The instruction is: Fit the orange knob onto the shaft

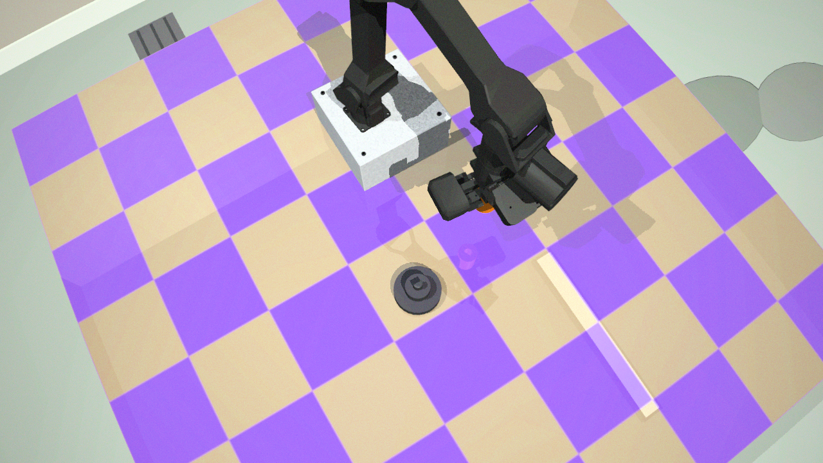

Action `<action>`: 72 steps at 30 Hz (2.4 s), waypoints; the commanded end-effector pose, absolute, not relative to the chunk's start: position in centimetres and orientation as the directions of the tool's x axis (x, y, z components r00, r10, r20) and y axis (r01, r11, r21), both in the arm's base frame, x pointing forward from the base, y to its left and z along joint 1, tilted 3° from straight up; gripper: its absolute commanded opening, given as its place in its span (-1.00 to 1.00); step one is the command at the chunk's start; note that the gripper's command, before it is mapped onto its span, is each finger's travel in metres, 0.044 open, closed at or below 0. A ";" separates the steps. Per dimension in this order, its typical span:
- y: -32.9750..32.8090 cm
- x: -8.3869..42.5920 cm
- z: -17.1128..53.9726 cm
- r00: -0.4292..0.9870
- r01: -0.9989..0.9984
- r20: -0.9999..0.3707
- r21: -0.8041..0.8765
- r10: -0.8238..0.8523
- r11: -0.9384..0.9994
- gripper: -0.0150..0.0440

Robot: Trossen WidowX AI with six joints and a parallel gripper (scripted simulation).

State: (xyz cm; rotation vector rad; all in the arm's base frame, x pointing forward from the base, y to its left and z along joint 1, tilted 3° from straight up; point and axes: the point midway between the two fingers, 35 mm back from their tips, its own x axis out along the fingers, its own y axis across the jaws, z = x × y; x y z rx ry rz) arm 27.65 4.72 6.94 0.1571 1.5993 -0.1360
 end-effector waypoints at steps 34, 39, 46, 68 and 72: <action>-5.6 30.5 3.6 -0.026 0.181 -1.000 -0.005 0.000 0.983 -0.49; -7.1 30.6 3.1 -0.026 0.182 -1.000 -0.006 -0.001 0.983 -0.49; -9.3 30.6 2.4 -0.026 0.183 -1.000 -0.007 -0.002 0.983 -0.49; -11.0 30.4 -0.6 -0.027 0.186 -1.000 -0.008 -0.003 0.983 -0.49; -11.1 30.5 -0.4 -0.027 0.187 -1.000 -0.008 -0.003 0.982 -0.49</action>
